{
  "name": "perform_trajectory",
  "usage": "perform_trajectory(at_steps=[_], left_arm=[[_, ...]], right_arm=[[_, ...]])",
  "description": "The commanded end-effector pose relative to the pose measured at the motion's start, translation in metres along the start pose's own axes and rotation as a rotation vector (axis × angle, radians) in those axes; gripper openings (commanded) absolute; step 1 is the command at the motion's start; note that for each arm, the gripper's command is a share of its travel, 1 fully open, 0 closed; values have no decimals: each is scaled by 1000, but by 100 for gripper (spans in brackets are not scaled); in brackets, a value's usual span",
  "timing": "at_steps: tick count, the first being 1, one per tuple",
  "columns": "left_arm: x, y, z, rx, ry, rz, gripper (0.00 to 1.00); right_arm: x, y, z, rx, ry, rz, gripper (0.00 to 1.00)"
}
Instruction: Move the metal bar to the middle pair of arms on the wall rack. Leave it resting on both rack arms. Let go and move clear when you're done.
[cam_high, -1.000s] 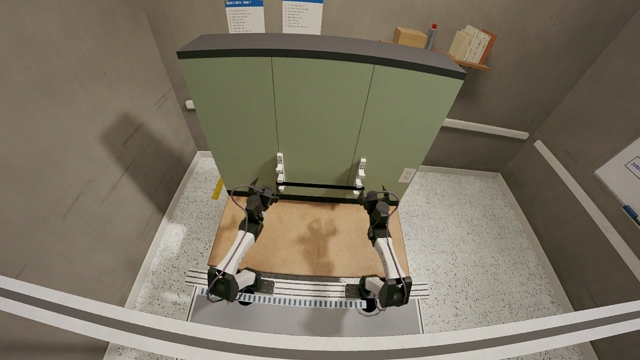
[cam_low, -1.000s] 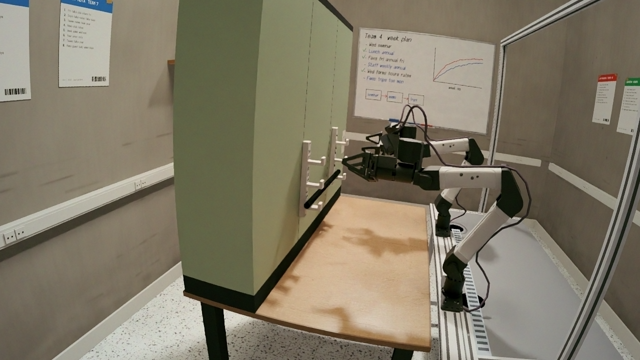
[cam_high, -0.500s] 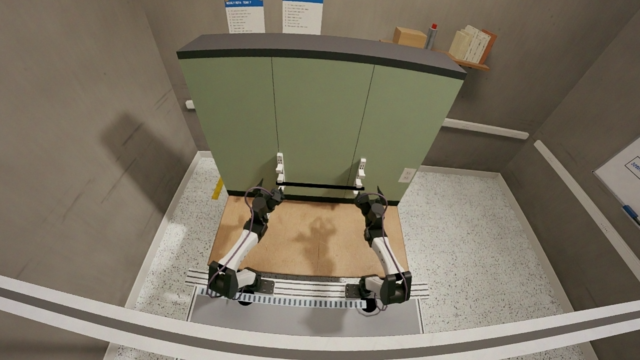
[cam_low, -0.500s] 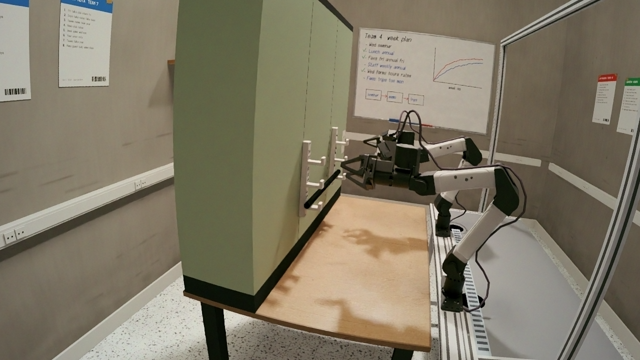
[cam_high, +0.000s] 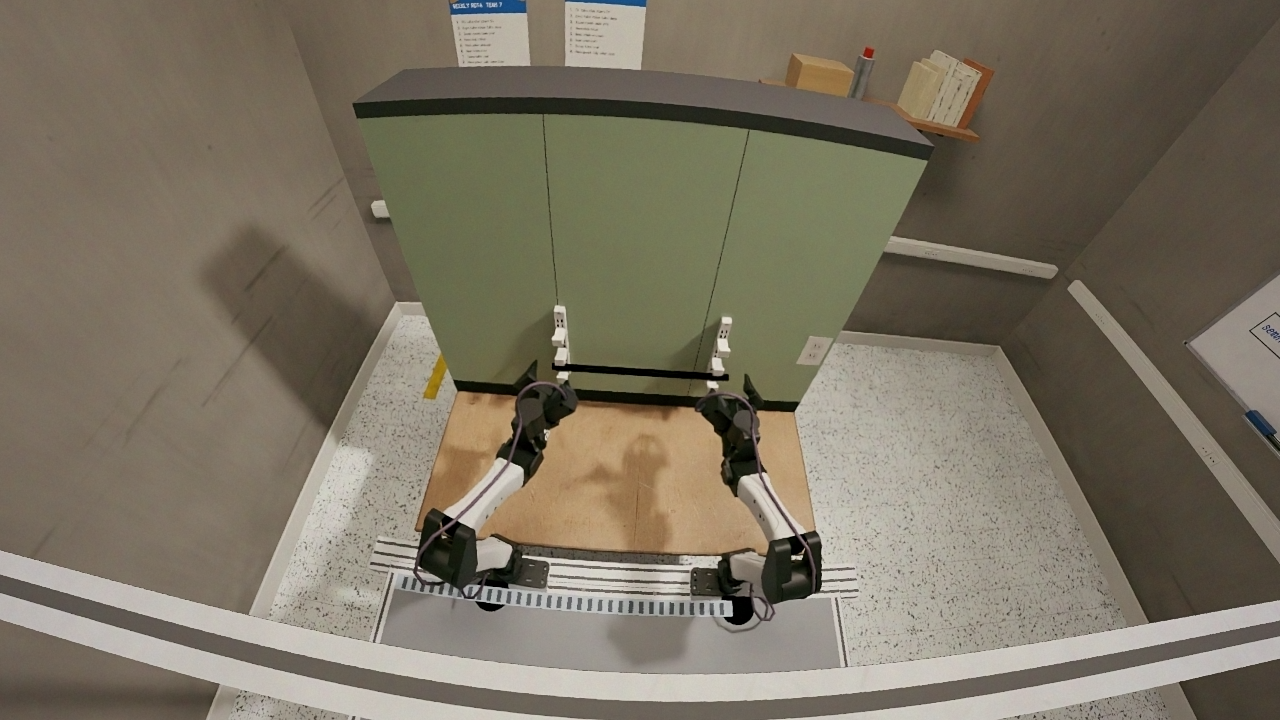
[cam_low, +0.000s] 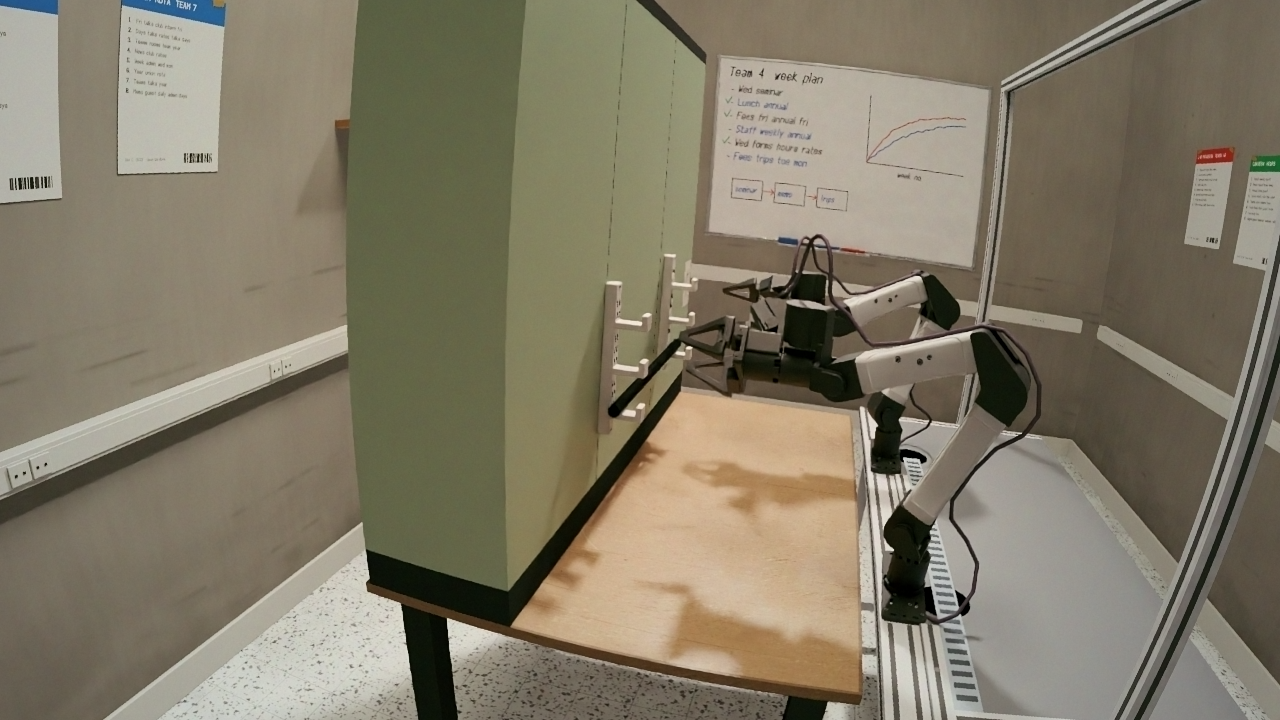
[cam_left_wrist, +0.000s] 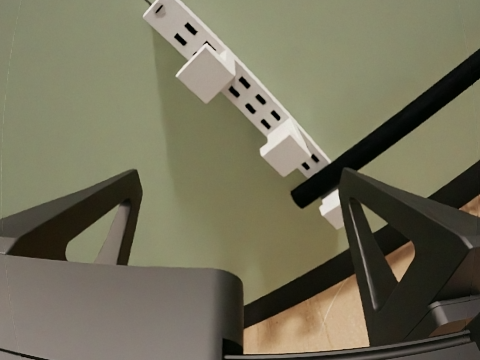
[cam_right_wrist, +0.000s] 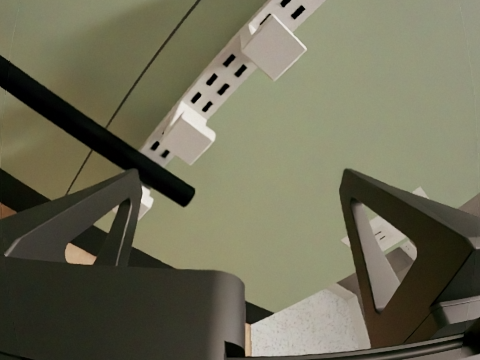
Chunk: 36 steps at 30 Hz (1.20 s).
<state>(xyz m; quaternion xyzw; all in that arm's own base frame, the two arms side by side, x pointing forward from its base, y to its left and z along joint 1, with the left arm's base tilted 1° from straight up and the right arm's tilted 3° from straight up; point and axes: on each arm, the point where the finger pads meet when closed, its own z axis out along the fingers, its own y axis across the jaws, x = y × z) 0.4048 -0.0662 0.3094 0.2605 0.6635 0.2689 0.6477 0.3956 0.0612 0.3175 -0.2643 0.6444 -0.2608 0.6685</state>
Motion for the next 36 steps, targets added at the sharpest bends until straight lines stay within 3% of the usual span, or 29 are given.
perform_trajectory(at_steps=[1, 36], left_arm=[[7, -13, 3, -4, 11, 69, 100], [20, -73, 18, -15, 22, 493, 100]], right_arm=[[5, 13, 2, 1, 5, -74, 100], [16, 68, 10, 2, -16, -498, 100]])
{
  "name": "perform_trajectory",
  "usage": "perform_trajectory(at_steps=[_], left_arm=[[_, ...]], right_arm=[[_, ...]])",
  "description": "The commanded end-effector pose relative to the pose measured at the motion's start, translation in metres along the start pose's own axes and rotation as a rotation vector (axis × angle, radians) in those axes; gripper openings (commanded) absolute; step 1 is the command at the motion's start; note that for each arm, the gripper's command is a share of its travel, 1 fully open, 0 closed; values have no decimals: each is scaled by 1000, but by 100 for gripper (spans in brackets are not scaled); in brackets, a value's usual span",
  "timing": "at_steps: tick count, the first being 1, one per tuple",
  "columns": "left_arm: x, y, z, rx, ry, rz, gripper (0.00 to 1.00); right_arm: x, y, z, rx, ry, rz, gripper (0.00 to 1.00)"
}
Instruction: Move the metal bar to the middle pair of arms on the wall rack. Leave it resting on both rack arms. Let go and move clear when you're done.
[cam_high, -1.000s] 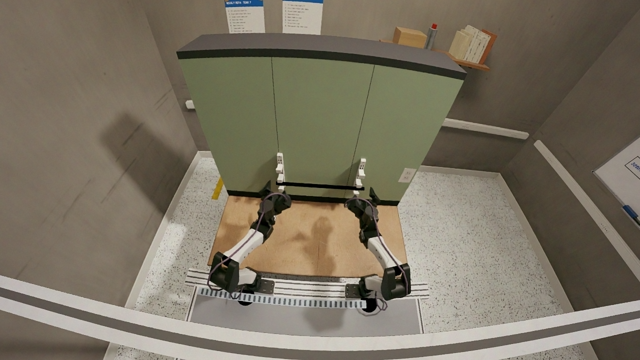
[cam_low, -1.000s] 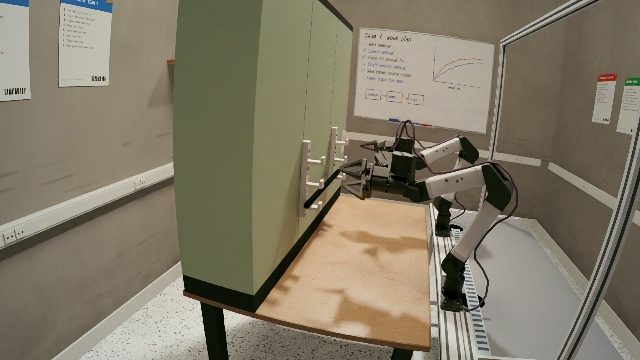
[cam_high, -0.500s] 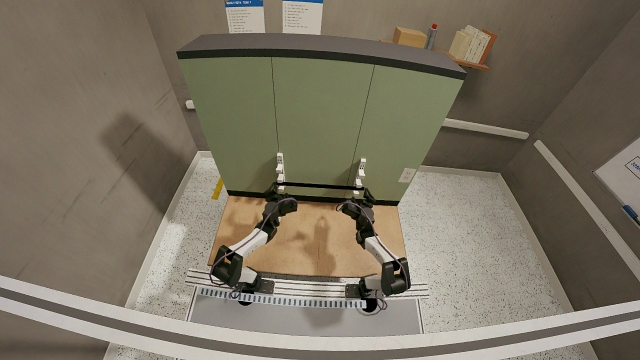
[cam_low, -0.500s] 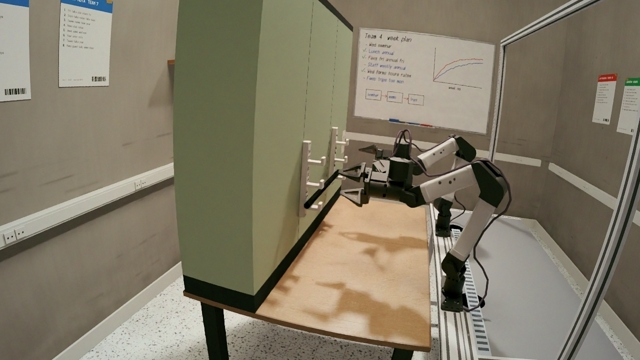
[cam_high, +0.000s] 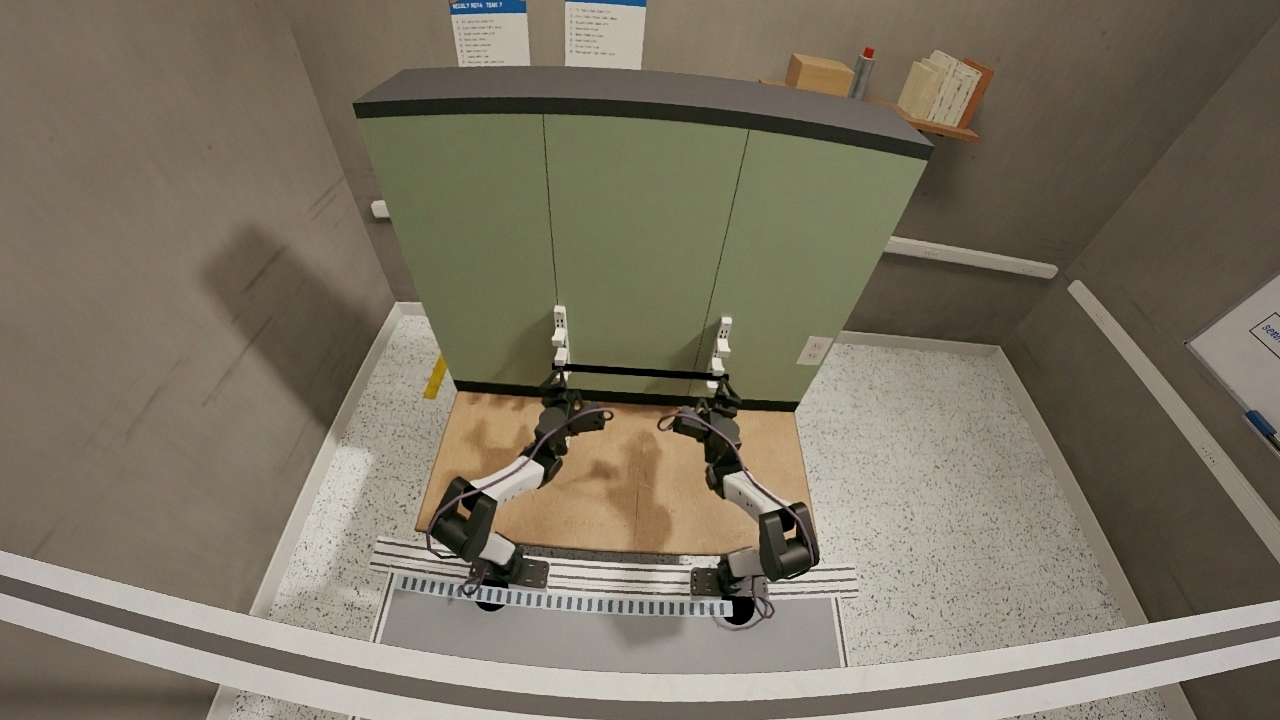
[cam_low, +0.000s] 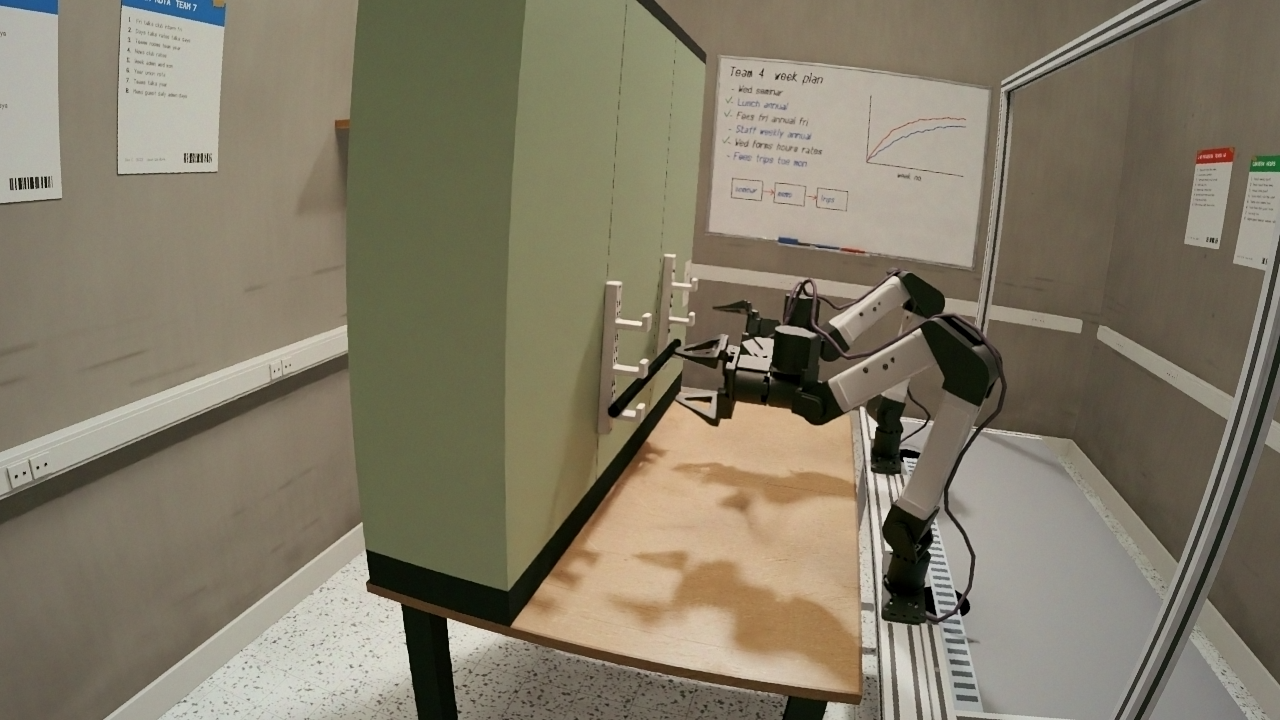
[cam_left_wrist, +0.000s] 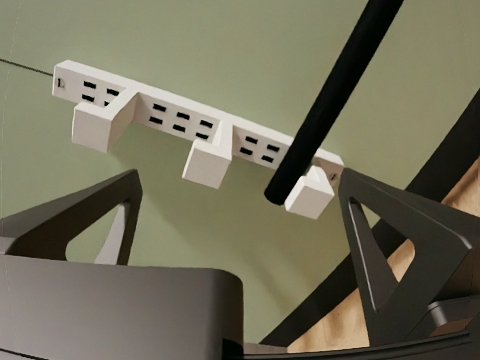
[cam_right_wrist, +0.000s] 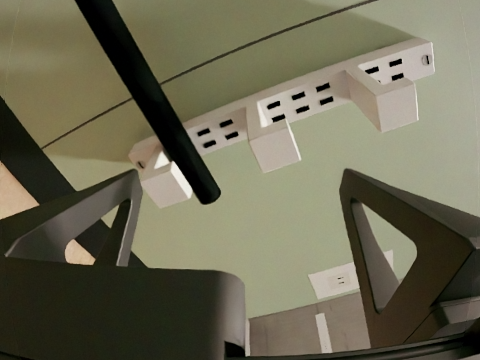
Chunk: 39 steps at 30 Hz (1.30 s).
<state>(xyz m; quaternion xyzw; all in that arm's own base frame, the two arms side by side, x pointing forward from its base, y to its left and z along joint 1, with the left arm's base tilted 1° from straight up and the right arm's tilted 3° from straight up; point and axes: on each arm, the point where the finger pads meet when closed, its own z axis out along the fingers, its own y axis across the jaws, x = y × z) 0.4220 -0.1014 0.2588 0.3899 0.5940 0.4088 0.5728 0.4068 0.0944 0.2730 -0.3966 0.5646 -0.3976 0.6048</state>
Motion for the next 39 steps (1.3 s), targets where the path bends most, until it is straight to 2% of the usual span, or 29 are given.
perform_trajectory(at_steps=[1, 28, 39], left_arm=[[2, -17, 0, 3, 8, 73, 100], [-10, -65, 11, -6, 16, 388, 100], [-10, -65, 11, -6, 16, 388, 100]], right_arm=[[-1, 16, -1, -7, 3, -78, 100], [-11, 60, 5, -7, -14, -393, 100], [-11, 60, 5, -7, -14, -393, 100]])
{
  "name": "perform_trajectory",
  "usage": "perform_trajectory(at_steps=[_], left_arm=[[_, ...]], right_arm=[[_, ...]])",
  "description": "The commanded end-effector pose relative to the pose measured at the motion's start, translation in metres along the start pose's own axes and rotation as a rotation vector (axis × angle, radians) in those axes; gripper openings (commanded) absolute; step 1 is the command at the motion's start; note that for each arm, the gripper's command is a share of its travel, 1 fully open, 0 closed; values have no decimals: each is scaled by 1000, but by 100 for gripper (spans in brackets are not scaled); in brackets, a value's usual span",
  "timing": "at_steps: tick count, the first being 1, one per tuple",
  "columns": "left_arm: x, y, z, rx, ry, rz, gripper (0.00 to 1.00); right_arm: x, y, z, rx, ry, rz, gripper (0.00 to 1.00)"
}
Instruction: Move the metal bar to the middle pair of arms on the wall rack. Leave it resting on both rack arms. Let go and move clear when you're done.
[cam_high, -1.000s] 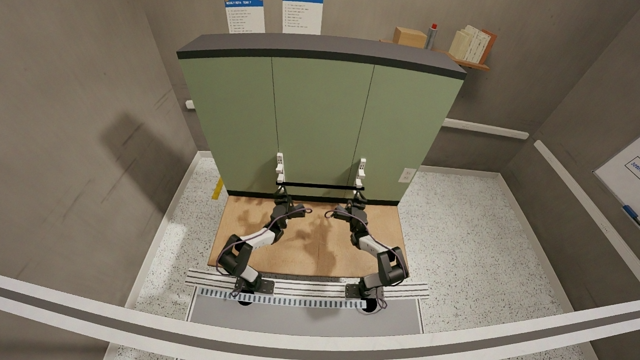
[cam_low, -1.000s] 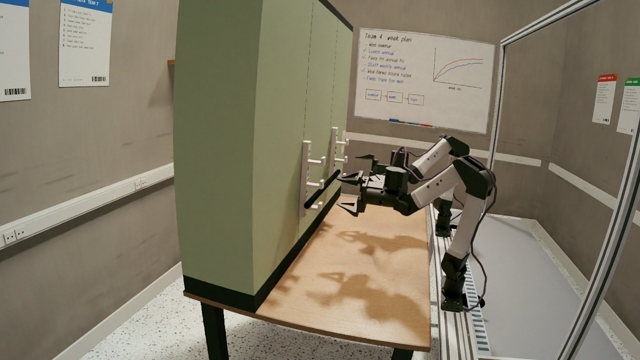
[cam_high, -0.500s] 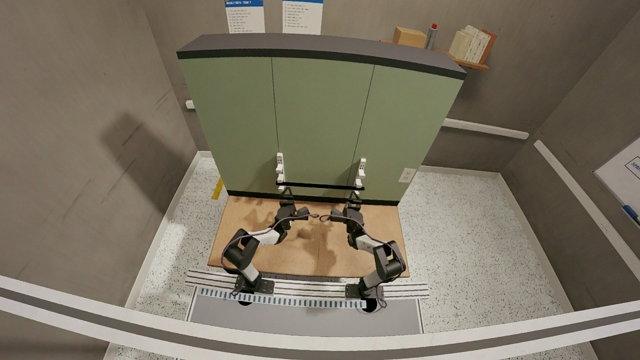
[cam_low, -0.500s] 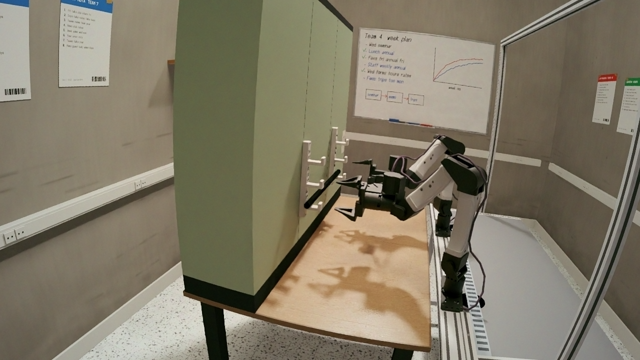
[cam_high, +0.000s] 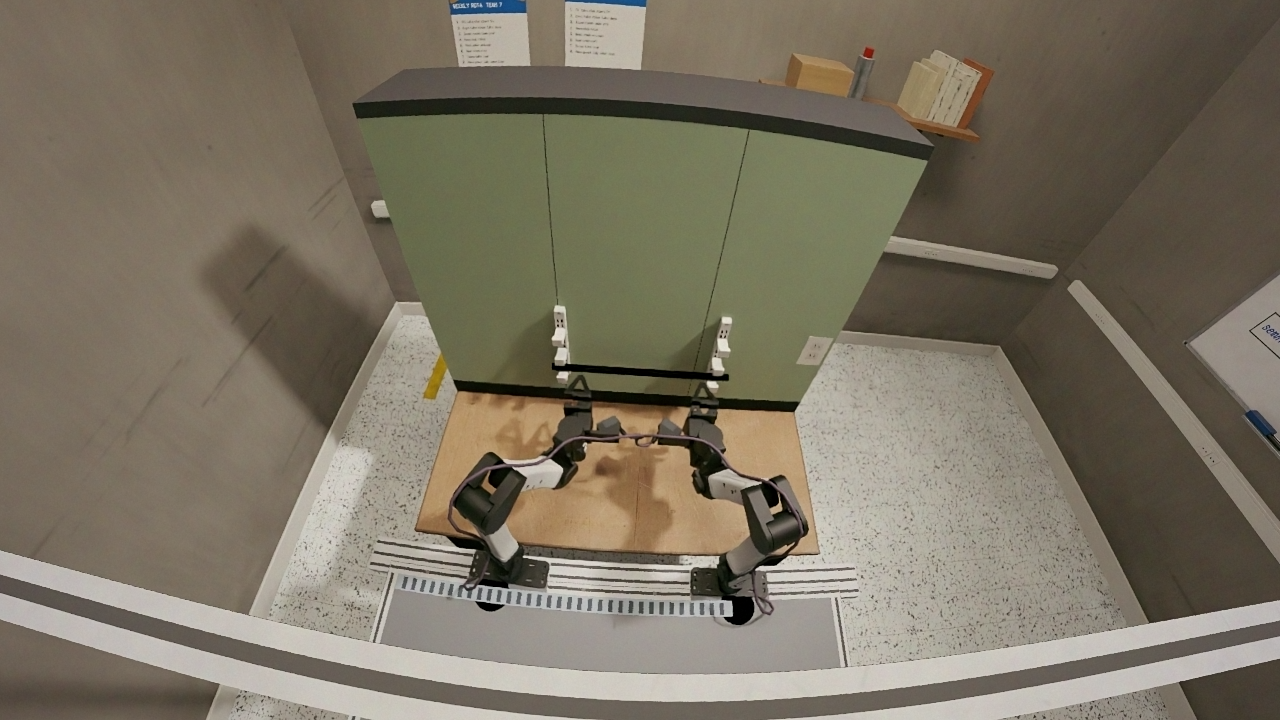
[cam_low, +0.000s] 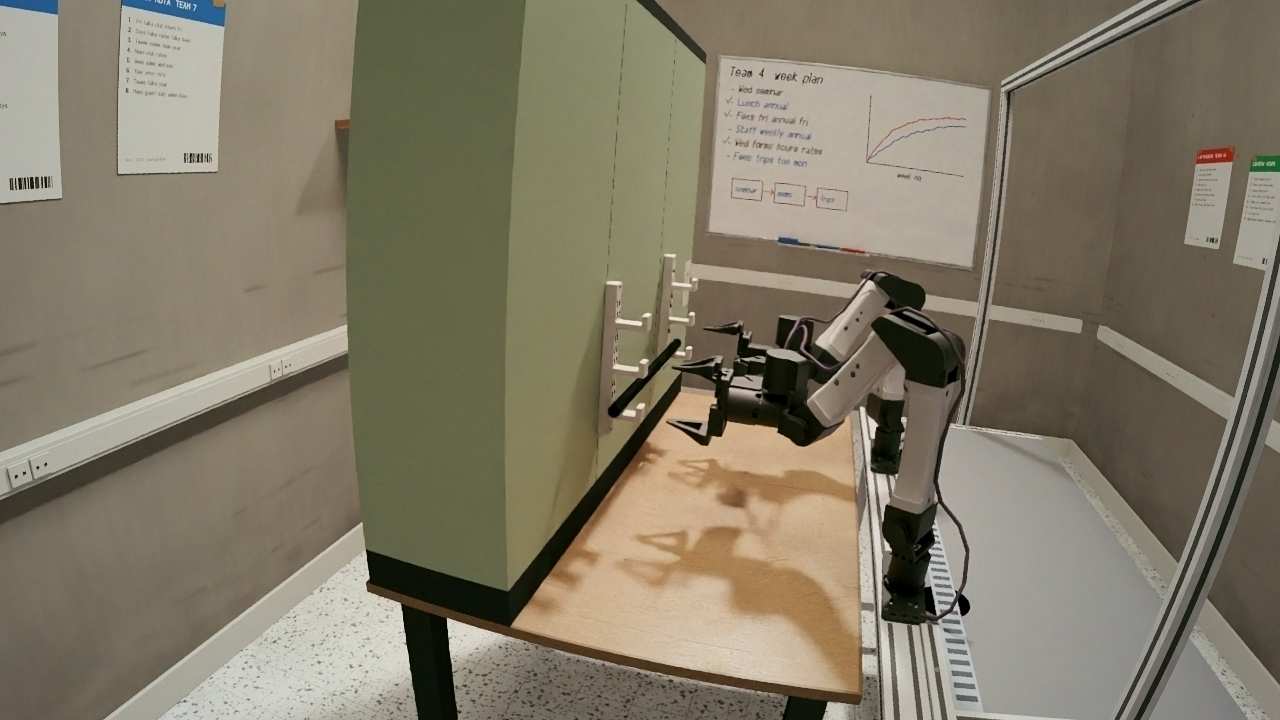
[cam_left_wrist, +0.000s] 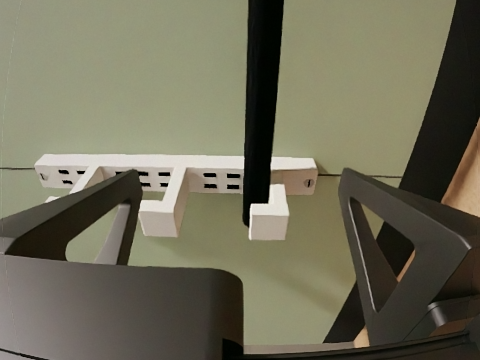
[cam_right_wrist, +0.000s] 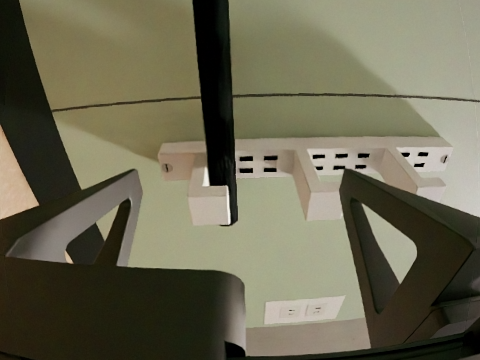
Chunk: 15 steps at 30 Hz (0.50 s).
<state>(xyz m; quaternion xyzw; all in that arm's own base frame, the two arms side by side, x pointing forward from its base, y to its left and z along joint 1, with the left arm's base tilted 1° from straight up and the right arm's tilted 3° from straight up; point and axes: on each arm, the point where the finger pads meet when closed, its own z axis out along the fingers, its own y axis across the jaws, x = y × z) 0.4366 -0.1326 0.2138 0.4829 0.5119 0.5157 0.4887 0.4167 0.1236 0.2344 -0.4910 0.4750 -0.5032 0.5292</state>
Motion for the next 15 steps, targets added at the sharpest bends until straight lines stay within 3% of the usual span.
perform_trajectory(at_steps=[1, 15], left_arm=[[-1, -12, -3, 16, -1, 21, 100], [-2, -16, -4, 24, -1, 27, 100]], right_arm=[[-4, 13, -4, -23, -4, -26, 100], [-5, 17, -5, -33, -6, -33, 100]])
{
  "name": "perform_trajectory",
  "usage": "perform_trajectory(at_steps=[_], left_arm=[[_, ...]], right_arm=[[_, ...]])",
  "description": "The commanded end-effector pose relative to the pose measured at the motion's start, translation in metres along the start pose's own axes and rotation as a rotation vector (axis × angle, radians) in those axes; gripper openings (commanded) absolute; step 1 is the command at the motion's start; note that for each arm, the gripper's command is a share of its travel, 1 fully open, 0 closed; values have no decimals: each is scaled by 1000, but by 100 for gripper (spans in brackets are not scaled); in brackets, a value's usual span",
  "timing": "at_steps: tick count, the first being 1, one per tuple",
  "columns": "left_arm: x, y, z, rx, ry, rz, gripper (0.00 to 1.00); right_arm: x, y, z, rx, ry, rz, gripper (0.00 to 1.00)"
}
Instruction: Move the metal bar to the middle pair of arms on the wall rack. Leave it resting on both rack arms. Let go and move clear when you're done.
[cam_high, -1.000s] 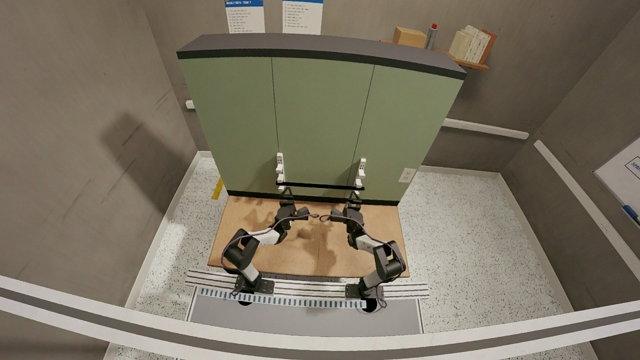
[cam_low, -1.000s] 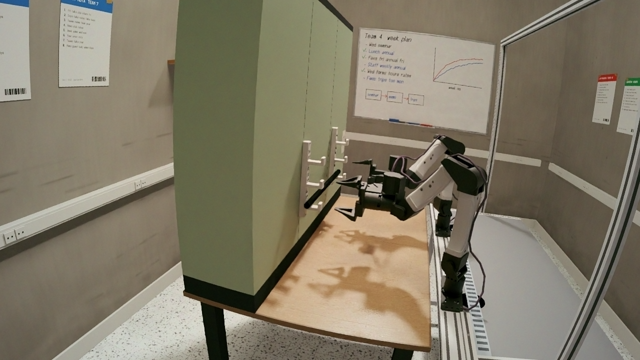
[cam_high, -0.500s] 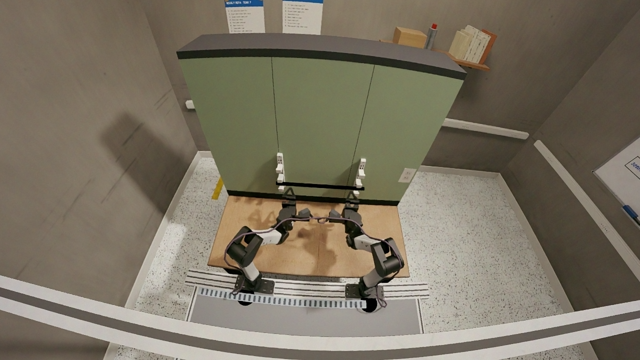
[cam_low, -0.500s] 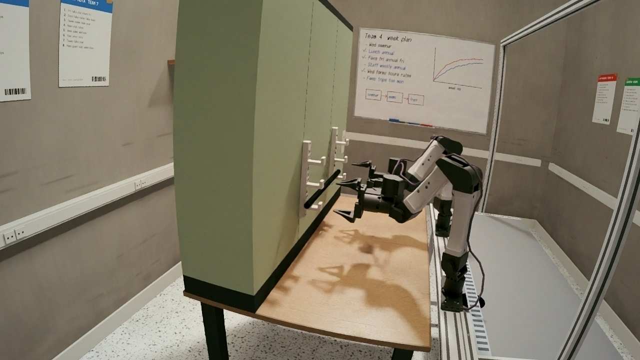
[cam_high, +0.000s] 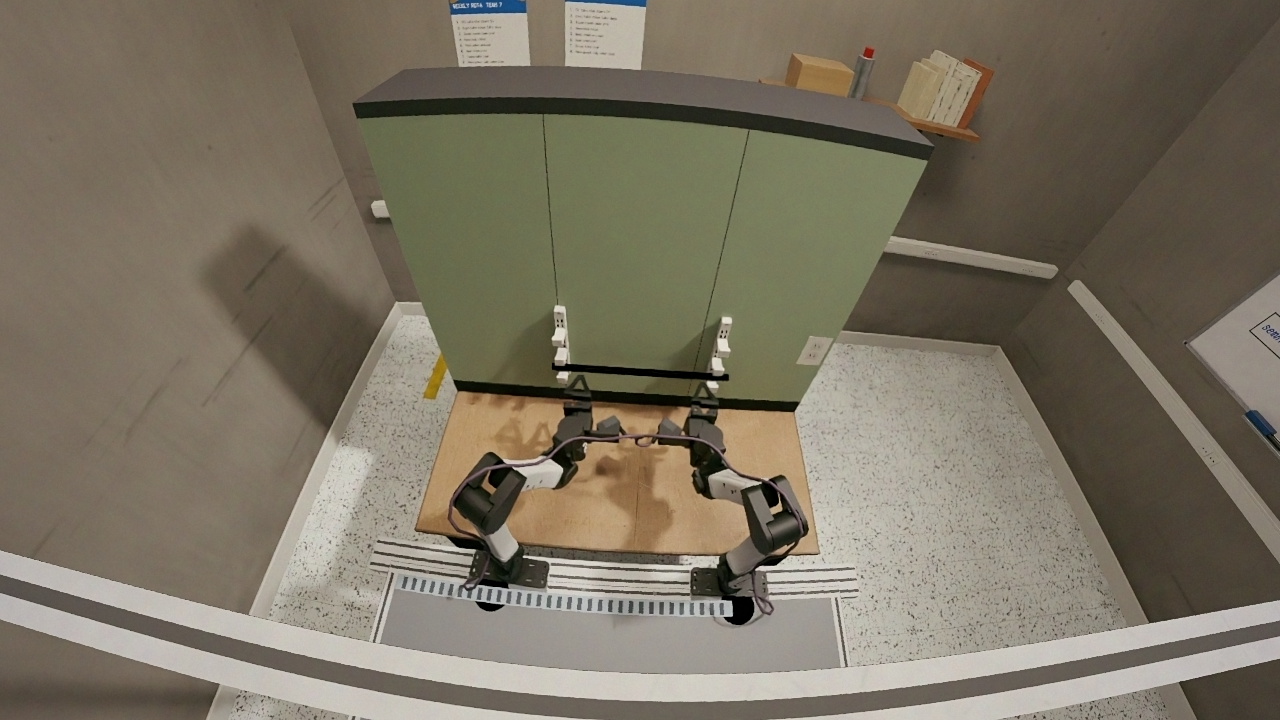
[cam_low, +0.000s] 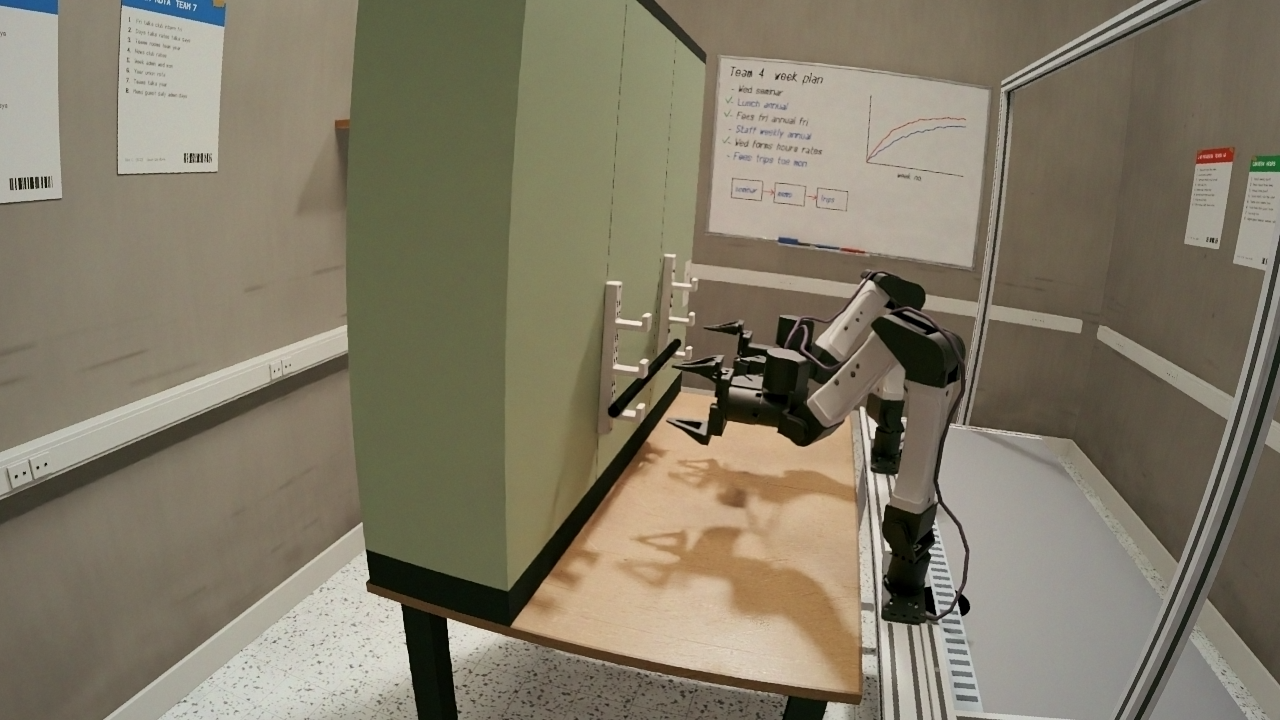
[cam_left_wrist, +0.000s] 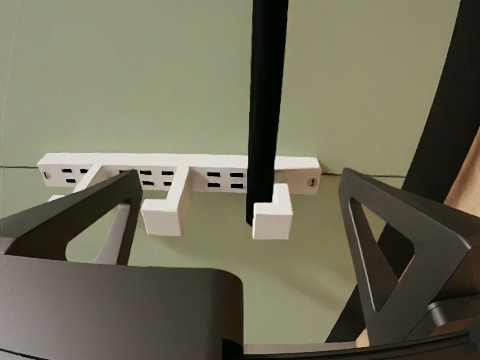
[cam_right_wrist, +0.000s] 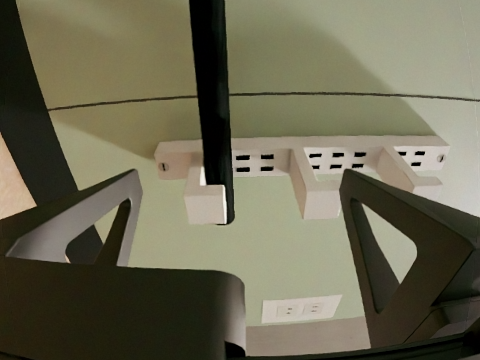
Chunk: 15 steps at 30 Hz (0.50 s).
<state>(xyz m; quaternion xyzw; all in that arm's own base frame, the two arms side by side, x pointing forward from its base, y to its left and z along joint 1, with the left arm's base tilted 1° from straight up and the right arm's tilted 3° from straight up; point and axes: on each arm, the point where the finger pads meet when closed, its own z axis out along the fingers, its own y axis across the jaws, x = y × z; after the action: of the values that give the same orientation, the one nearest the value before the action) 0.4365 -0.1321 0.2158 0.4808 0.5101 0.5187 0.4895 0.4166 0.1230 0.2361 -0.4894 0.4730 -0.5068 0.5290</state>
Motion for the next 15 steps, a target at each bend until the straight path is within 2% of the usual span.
perform_trajectory(at_steps=[1, 15], left_arm=[[-2, -19, -4, 32, -4, 26, 100], [-3, -28, -6, 46, -5, 37, 100]], right_arm=[[-6, 20, -5, -41, -9, -30, 100], [-8, 26, -7, -53, -11, -40, 100]])
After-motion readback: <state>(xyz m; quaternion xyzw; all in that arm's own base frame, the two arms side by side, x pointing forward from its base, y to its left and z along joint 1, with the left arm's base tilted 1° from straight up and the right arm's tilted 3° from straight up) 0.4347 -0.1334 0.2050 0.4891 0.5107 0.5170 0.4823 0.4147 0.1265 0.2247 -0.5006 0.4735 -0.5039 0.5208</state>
